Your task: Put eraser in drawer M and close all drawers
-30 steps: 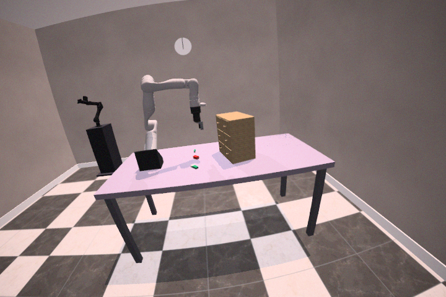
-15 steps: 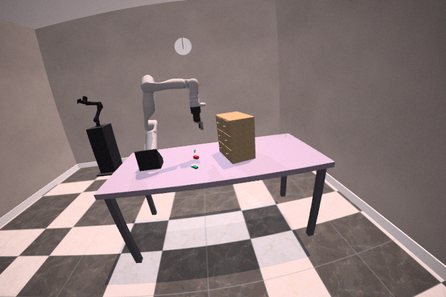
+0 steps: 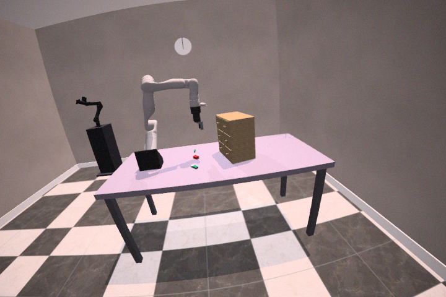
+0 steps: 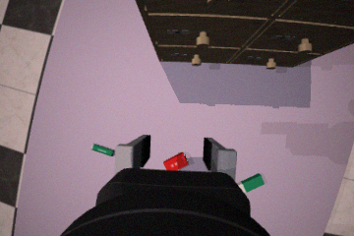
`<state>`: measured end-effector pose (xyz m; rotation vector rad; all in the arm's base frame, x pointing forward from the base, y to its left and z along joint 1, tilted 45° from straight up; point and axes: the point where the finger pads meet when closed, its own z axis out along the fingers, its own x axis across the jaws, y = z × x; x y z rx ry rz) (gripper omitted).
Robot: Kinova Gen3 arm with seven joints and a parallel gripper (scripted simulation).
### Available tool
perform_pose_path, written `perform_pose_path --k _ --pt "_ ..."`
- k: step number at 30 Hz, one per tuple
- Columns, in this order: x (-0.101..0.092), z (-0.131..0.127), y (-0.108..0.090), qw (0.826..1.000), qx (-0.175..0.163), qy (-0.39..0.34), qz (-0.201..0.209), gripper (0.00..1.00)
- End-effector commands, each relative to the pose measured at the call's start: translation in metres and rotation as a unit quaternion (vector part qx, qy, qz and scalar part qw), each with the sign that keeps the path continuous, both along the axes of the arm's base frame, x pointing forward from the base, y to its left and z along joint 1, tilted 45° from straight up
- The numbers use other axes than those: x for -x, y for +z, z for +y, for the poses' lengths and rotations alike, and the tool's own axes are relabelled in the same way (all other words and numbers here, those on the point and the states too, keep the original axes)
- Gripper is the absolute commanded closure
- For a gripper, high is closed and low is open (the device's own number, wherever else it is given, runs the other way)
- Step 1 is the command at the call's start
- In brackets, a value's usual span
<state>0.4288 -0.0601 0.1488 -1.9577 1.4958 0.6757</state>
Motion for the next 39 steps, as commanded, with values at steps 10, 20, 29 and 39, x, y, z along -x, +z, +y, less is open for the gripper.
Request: perform_pose_path --k 10,20,29,39 --pt "0.0 0.001 0.002 1.0 -0.001 0.003 -0.001 0.0" --pt "0.0 0.001 0.002 1.0 -0.001 0.003 -0.001 0.0" --pt "-0.007 -0.019 0.0 1.0 0.001 0.003 -0.003 0.0" --pt "-0.025 -0.095 -0.012 1.0 0.001 0.003 -0.003 0.0"
